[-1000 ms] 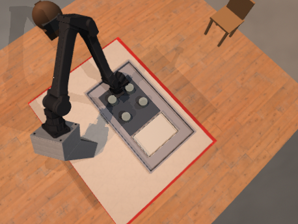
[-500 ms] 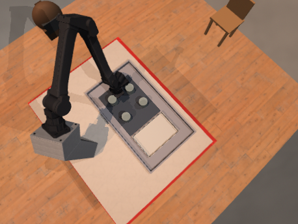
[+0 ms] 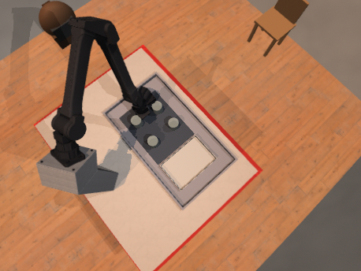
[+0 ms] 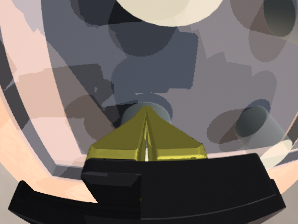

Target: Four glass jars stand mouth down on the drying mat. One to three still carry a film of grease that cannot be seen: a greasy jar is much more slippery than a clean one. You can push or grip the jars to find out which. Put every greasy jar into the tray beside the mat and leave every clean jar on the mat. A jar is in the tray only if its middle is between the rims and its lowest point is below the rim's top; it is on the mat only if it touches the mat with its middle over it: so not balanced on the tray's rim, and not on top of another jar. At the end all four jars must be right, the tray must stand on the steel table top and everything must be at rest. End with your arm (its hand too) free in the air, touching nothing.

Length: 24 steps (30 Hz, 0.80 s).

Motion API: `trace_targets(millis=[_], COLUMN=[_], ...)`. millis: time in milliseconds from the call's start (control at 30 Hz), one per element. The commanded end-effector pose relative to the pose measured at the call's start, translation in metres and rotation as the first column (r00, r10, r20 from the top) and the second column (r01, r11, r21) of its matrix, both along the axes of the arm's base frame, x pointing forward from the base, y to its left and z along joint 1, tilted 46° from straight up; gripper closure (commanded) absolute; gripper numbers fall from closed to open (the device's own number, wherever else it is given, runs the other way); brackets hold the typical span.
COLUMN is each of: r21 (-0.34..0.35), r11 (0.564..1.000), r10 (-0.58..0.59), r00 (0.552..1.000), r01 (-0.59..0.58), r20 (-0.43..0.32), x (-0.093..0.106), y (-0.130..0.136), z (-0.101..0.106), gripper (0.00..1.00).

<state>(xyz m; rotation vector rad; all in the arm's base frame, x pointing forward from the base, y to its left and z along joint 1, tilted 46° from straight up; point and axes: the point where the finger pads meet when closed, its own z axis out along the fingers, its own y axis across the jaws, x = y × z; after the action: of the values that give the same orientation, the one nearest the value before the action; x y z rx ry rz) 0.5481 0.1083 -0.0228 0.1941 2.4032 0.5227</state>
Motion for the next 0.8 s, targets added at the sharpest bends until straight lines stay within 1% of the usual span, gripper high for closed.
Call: trace_targets(millis=[0,767], r21=[0.006,0.006], r11=[1.000,1.000], r10=[-0.003,-0.003], r00=[1.000,1.000], r01=[0.003,0.003], r20=[0.005,0.005], x=[-0.0053,-0.0074], y=[0.0032,0.0039], z=[0.0019,0.0003], gripper=[1.00,1.00])
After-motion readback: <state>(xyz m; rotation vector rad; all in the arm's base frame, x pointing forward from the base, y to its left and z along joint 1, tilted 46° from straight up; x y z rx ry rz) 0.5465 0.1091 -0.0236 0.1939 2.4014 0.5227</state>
